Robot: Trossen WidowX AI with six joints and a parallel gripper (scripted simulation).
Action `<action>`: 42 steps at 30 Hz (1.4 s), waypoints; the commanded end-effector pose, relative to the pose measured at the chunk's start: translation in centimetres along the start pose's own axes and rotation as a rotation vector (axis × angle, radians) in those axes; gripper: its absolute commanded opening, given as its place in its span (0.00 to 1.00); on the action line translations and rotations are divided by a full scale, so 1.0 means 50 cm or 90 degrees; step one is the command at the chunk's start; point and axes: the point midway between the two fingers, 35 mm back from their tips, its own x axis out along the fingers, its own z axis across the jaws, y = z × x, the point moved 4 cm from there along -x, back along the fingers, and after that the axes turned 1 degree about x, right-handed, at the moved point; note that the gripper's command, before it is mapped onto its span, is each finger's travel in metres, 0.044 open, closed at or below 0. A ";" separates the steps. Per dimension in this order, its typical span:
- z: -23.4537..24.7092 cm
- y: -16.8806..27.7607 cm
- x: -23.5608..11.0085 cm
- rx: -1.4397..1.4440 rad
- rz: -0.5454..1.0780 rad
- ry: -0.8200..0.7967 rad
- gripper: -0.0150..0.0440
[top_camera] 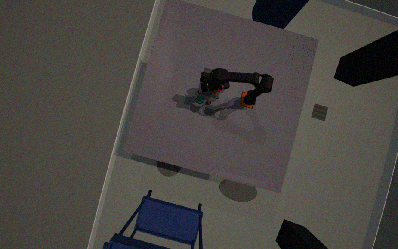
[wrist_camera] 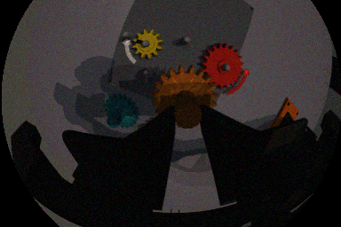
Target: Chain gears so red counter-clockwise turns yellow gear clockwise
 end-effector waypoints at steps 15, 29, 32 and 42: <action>-0.001 -0.002 0.051 -0.050 -0.002 0.002 0.25; -0.002 0.000 0.090 0.081 -0.002 0.002 0.25; -0.002 -0.002 0.085 0.106 -0.002 0.002 0.25; 0.000 -0.001 0.087 0.040 -0.002 0.002 0.25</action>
